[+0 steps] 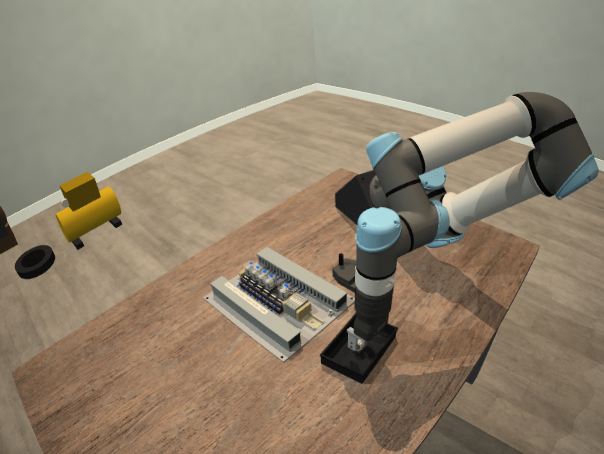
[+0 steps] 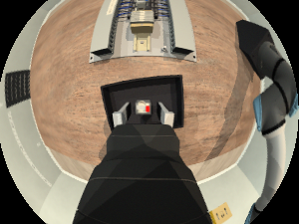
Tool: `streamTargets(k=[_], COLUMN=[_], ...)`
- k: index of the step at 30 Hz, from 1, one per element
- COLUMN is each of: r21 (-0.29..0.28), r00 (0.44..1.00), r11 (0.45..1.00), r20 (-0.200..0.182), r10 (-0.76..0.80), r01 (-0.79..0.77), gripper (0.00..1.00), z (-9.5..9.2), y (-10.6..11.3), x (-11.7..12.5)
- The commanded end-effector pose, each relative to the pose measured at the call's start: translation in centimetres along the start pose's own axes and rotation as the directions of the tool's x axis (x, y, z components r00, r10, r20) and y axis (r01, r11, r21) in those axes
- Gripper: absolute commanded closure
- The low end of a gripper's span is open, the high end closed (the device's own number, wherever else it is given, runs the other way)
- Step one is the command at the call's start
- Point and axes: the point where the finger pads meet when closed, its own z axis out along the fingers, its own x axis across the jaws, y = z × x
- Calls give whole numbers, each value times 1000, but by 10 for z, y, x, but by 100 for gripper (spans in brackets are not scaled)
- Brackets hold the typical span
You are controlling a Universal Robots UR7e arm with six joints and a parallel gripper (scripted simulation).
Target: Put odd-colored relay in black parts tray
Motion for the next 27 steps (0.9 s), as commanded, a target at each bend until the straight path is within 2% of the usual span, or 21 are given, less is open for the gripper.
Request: streamTargets(k=[1,27], r21=[0,0], r00=[1000,1000], r11=[1000,1000], r20=[1,1], r10=[0,0], r01=[0,0], gripper=[2,2], z=[-3,-13], y=[0,0], x=[0,0])
